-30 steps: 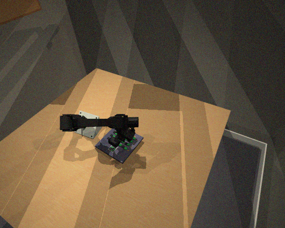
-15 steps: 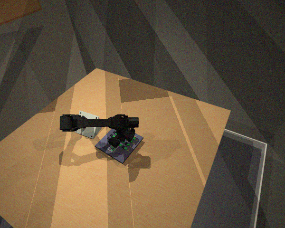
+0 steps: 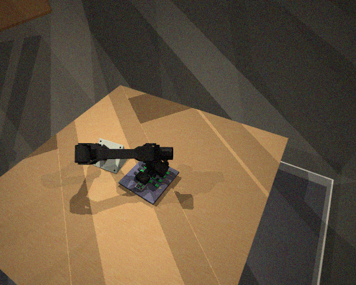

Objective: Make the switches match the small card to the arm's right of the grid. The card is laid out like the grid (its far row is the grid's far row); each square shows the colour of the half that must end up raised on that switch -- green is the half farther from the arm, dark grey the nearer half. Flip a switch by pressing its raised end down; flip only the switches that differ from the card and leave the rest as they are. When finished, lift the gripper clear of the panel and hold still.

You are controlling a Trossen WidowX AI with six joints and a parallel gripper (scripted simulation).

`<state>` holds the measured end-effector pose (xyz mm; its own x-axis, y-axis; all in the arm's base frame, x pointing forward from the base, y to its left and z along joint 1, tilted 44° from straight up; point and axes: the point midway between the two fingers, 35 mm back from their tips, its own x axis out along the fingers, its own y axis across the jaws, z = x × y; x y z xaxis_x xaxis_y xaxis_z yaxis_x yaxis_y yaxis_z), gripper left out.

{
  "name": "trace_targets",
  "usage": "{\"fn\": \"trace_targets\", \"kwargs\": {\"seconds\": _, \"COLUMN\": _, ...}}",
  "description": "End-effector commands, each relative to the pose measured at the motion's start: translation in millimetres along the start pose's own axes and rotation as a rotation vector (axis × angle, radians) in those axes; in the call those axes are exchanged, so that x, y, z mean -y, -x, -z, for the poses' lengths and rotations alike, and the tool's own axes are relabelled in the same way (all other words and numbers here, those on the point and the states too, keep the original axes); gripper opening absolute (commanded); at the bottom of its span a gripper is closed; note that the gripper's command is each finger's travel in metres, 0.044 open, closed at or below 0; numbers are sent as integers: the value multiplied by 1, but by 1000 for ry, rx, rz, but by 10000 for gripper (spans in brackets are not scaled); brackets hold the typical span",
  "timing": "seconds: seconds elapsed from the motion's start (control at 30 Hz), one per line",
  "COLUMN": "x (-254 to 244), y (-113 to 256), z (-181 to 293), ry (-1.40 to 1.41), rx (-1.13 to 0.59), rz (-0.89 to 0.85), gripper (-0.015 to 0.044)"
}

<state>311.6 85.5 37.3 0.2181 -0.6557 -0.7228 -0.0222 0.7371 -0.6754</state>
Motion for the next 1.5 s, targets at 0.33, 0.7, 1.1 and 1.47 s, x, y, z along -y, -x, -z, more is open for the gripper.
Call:
{"fn": "trace_targets", "kwargs": {"seconds": 0.33, "x": 0, "y": 1, "z": 0, "ry": 1, "rx": 0, "rz": 1, "gripper": 0}}
{"fn": "trace_targets", "kwargs": {"seconds": 0.7, "x": -2, "y": 63, "z": 6, "ry": 9, "rx": 23, "rz": 2, "gripper": 0}}
{"fn": "trace_targets", "kwargs": {"seconds": 1.1, "x": -31, "y": 44, "z": 62, "ry": 10, "rx": 34, "rz": 1, "gripper": 0}}
{"fn": "trace_targets", "kwargs": {"seconds": 1.47, "x": -30, "y": 16, "z": 63, "ry": 10, "rx": 47, "rz": 3, "gripper": 0}}
